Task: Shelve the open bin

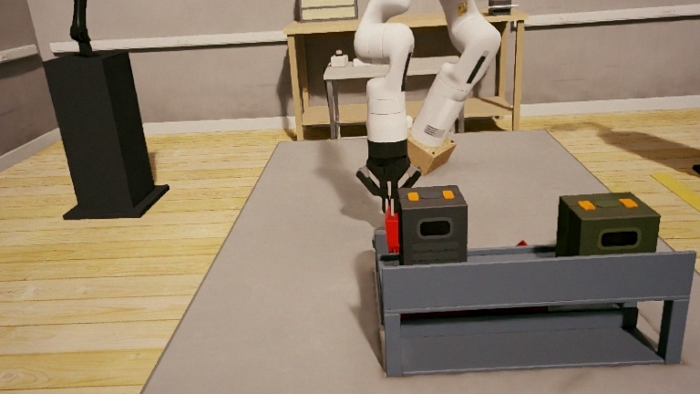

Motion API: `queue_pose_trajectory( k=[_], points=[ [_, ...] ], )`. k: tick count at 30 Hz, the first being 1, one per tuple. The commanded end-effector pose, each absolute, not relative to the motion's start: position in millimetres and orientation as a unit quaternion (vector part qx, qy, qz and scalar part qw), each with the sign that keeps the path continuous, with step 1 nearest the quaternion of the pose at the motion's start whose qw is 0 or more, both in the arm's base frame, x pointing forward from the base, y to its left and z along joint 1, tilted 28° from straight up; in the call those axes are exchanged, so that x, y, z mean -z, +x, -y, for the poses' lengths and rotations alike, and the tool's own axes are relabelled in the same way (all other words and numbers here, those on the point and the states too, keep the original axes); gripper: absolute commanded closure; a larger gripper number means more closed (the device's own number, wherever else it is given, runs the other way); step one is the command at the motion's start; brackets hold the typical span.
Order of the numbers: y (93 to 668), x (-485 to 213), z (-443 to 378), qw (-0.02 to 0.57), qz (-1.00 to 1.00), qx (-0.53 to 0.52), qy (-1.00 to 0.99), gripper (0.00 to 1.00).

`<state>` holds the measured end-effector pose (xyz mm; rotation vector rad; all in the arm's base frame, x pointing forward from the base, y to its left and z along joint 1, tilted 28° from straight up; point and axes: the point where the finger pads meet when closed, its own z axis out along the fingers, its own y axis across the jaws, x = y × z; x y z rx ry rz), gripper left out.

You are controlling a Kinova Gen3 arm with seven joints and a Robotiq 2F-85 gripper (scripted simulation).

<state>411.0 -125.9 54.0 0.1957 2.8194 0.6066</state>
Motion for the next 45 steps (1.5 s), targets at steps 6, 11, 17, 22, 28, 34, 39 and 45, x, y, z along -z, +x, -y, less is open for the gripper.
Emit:
queue_pose_trajectory(
  k=[6, 11, 17, 22, 28, 34, 39, 45],
  points=[
    [411.2, -54.4, 126.4, 0.126, -0.968, -0.208, 0.067, 0.90],
    [411.2, -54.4, 126.4, 0.126, -0.968, -0.208, 0.067, 0.90],
    [411.2, -54.4, 126.4, 0.126, -0.968, -0.208, 0.067, 0.90],
    [411.2, -54.4, 126.4, 0.126, -0.968, -0.208, 0.067, 0.90],
    [411.2, -54.4, 126.4, 0.126, -0.968, -0.208, 0.067, 0.90],
    [409.0, -61.5, 129.5, 0.126, -0.968, -0.208, 0.067, 0.90],
    [408.5, -63.2, 130.3, 0.126, -0.968, -0.208, 0.067, 0.90],
    [408.5, -63.2, 130.3, 0.126, -0.968, -0.208, 0.067, 0.90]
  ],
)
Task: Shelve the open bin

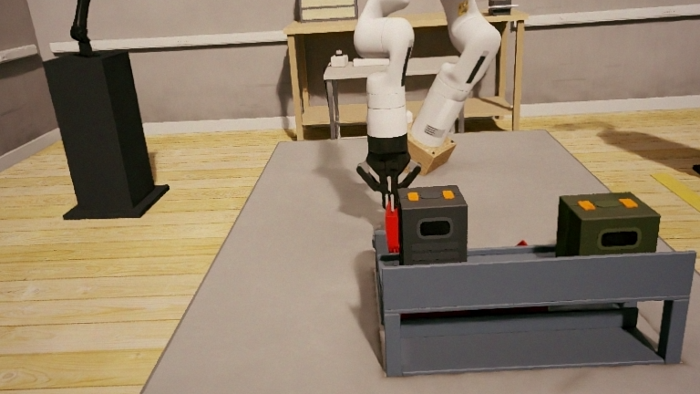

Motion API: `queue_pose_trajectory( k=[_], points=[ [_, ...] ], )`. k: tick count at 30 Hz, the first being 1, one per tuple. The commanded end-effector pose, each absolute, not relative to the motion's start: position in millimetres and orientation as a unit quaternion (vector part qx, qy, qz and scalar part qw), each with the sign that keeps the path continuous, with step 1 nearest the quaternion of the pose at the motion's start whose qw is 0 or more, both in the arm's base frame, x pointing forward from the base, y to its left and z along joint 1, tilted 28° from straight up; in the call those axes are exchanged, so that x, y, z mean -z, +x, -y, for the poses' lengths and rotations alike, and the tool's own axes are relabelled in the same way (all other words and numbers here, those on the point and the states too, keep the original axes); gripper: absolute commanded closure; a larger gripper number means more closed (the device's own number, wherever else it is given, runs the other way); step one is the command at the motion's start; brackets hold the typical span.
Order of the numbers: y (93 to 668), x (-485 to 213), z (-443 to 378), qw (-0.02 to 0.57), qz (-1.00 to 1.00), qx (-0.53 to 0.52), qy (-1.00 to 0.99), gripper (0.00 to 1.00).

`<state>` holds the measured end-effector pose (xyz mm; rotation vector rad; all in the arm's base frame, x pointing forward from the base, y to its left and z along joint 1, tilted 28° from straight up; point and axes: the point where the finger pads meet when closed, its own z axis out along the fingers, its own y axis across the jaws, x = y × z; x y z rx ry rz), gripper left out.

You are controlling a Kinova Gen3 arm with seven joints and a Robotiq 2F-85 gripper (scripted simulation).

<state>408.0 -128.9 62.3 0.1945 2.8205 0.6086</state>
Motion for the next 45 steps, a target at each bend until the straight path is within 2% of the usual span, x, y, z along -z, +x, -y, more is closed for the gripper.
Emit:
queue_pose_trajectory(
  k=[1, 45],
  points=[
    [408, -63, 130, 0.126, -0.968, -0.208, 0.067, 0.90],
    [400, -92, 143, 0.126, -0.968, -0.208, 0.067, 0.90]
  ],
)
